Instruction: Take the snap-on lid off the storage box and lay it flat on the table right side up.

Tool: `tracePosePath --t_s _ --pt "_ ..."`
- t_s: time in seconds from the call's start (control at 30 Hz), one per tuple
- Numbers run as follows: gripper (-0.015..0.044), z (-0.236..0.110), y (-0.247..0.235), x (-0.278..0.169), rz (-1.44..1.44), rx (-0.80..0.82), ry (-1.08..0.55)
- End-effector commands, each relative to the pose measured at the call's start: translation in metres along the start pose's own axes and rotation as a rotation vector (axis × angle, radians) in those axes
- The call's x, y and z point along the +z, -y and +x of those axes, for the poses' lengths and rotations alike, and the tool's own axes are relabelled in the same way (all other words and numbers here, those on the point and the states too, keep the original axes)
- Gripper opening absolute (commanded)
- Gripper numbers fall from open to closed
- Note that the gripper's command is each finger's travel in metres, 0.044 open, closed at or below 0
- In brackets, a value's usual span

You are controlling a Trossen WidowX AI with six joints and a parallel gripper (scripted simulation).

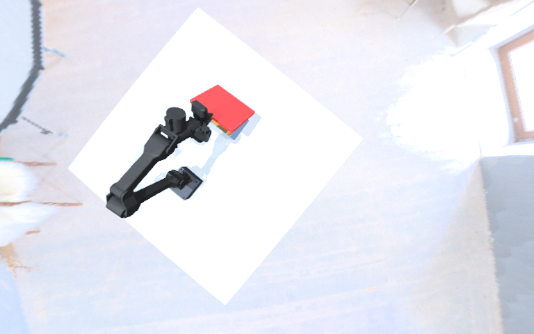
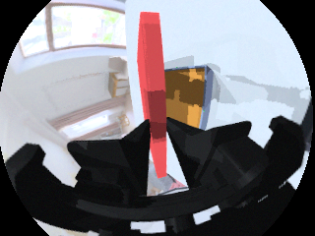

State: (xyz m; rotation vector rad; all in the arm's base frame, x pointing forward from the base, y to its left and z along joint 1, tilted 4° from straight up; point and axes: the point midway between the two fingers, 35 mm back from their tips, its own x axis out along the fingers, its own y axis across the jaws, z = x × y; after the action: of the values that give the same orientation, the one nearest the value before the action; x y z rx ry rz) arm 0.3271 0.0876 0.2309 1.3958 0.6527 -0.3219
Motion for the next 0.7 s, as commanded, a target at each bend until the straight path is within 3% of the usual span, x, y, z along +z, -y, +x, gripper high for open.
tracePosePath --t_s 0.0,0.67 --pt "0.0 -0.004 -0.003 0.009 -0.002 0.02 -0.003" --pt "0.0 -0.006 -0.001 0.049 -0.005 0.02 -0.001"
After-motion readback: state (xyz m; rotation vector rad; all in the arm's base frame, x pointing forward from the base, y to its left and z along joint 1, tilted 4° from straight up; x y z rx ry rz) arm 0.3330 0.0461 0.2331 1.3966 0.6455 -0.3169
